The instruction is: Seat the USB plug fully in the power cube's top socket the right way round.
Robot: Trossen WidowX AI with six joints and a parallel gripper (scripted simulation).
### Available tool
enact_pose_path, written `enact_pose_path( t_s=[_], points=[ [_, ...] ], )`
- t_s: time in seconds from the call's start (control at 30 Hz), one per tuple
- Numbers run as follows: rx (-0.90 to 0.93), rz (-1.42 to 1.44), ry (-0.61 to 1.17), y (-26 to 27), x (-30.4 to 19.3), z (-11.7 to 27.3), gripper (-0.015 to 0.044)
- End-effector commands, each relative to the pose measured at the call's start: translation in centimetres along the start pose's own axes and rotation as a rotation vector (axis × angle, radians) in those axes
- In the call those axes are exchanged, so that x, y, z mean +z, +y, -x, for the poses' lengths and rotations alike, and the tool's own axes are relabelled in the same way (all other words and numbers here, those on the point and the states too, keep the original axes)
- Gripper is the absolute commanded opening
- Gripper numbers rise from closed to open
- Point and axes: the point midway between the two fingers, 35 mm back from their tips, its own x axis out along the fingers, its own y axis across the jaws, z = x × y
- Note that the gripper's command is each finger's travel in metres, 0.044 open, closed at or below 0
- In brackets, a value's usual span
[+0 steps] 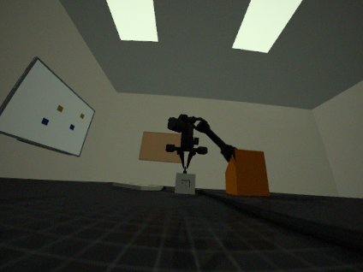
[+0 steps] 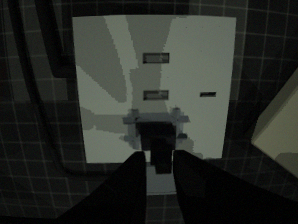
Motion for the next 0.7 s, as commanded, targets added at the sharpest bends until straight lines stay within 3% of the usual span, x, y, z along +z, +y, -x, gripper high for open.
enact_pose_path(
  t_s=[0.0, 0.67],
  points=[
    [-0.003, 0.001, 0.0, -0.02, 0.03, 0.09, 0.0095],
    [-0.003, 0.0, -0.001, -0.03, 0.0, 0.47, 0.0095]
  ],
)
